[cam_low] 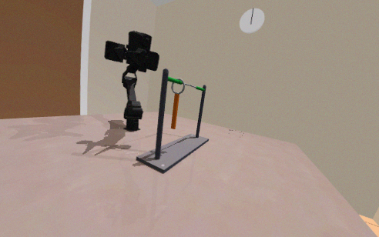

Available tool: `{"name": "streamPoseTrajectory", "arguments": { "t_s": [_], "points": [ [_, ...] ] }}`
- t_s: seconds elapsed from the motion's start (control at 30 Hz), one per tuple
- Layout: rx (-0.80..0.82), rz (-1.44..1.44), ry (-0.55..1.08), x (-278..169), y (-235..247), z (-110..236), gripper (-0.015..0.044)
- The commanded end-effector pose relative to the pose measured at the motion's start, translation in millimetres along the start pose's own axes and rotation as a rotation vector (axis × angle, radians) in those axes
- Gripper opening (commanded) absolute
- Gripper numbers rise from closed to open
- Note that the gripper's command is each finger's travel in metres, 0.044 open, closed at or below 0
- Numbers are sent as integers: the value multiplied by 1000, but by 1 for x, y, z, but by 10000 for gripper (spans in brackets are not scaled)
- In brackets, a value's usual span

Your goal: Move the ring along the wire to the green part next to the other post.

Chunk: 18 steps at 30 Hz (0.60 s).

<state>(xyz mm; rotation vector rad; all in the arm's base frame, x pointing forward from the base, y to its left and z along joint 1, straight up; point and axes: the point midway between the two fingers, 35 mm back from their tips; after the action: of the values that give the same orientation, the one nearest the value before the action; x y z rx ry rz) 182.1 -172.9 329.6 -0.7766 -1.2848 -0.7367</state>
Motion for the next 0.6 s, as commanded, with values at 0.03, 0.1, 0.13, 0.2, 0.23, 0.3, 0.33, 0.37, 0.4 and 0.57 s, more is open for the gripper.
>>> {"name": "streamPoseTrajectory", "arguments": {
  "t_s": [0.03, 0.1, 0.13, 0.2, 0.23, 0.3, 0.33, 0.37, 0.4, 0.57],
  "points": [
    [127, 4, 33, -43, 24, 5, 160],
    [175, 6, 45, -60, 33, 8, 160],
    [199, 7, 51, -68, 37, 9, 160],
    [247, 9, 64, -85, 46, 12, 160],
    [270, 10, 71, -93, 50, 14, 160],
    [318, 12, 85, -110, 58, 18, 160],
    [342, 13, 92, -119, 62, 19, 160],
    [365, 14, 99, -128, 66, 22, 160],
    [389, 15, 106, -136, 70, 24, 160],
    [506, 21, 145, -181, 89, 35, 160]
  ]
}}
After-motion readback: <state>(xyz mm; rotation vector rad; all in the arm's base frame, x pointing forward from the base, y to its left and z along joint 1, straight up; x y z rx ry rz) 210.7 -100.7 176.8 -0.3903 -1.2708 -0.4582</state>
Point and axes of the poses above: the point midway between the two fingers, 35 mm back from their tips, its own z axis back along the fingers, its own y axis across the jaws, x = y × z, and after that the axes turned 1 degree about -z, right-handed
